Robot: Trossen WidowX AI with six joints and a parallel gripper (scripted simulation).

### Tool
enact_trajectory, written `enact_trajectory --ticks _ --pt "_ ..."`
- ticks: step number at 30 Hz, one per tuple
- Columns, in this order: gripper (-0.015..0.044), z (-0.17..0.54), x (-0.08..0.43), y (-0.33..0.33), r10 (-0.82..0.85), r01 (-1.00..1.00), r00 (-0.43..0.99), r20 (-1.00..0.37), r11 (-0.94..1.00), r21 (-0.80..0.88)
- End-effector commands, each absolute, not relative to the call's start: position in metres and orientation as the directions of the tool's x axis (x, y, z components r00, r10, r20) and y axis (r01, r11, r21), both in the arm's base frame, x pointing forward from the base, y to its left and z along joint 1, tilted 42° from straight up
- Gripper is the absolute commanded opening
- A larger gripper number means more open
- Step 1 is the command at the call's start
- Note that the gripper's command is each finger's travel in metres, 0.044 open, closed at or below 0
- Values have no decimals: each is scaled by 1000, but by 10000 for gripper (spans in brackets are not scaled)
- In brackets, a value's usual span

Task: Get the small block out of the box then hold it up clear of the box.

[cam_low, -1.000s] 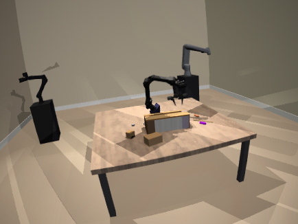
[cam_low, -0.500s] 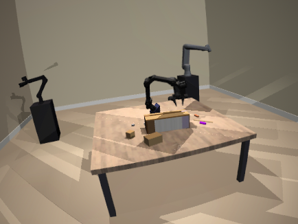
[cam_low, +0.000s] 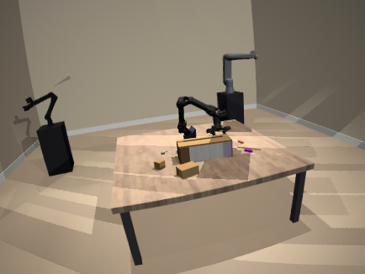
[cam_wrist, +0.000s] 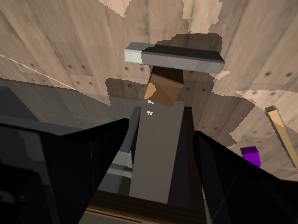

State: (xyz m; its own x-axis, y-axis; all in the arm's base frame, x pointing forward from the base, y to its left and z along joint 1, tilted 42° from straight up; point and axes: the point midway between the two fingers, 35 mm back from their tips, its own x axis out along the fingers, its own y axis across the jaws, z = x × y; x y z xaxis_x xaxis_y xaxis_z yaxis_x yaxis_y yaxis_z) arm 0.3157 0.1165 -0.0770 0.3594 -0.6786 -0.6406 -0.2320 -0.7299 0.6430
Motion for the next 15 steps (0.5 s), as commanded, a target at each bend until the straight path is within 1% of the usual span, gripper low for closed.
enact_trajectory --ticks 1,15 --pt "285 -84 314 108 -685 -226 355 -636 -724 652" --pt "285 -101 315 93 -685 -226 356 -636 -724 652"
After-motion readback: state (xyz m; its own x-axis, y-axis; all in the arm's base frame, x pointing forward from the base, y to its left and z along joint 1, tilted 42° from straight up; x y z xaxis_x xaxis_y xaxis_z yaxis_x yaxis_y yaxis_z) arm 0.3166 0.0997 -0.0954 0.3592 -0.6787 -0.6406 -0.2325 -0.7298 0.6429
